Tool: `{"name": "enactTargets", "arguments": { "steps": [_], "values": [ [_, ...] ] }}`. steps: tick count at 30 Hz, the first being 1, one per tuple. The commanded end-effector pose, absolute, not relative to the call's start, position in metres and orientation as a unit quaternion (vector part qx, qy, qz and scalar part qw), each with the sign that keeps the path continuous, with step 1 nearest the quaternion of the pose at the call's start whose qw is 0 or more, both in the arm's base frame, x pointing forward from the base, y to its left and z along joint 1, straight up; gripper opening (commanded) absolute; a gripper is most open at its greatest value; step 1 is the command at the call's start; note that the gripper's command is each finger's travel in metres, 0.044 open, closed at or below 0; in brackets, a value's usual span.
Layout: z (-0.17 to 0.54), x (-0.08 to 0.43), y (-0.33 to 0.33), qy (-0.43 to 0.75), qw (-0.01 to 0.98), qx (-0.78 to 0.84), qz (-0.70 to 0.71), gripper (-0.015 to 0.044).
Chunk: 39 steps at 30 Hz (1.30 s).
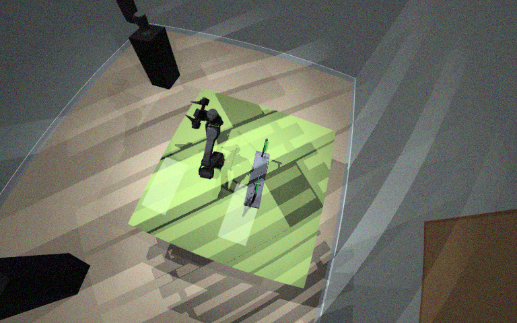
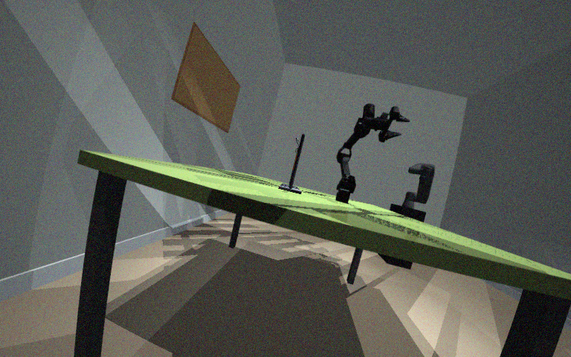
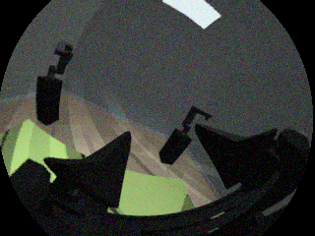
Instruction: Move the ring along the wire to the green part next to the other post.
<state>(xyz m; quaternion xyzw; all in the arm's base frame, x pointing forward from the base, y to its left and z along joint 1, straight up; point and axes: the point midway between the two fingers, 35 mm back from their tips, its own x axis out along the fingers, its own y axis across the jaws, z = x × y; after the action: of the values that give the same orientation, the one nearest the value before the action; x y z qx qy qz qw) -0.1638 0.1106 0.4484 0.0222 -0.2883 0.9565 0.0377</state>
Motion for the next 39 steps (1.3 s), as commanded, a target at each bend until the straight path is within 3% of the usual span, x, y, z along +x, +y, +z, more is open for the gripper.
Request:
{"name": "enactTargets", "arguments": {
  "steps": [1, 9, 25, 39],
  "values": [
    [0.448, -0.164, 0.111, -0.288, 0.039, 0.022, 0.956, 0.0374],
    [0.441, -0.141, 0.159, -0.291, 0.129, -0.005, 0.948, 0.0164],
    [0.437, -0.021, 0.248, -0.304, 0.422, -0.093, 0.849, 0.016],
    [0.429, 0.123, 0.253, -0.287, 0.64, -0.184, 0.688, 0.016]
  ]
}}
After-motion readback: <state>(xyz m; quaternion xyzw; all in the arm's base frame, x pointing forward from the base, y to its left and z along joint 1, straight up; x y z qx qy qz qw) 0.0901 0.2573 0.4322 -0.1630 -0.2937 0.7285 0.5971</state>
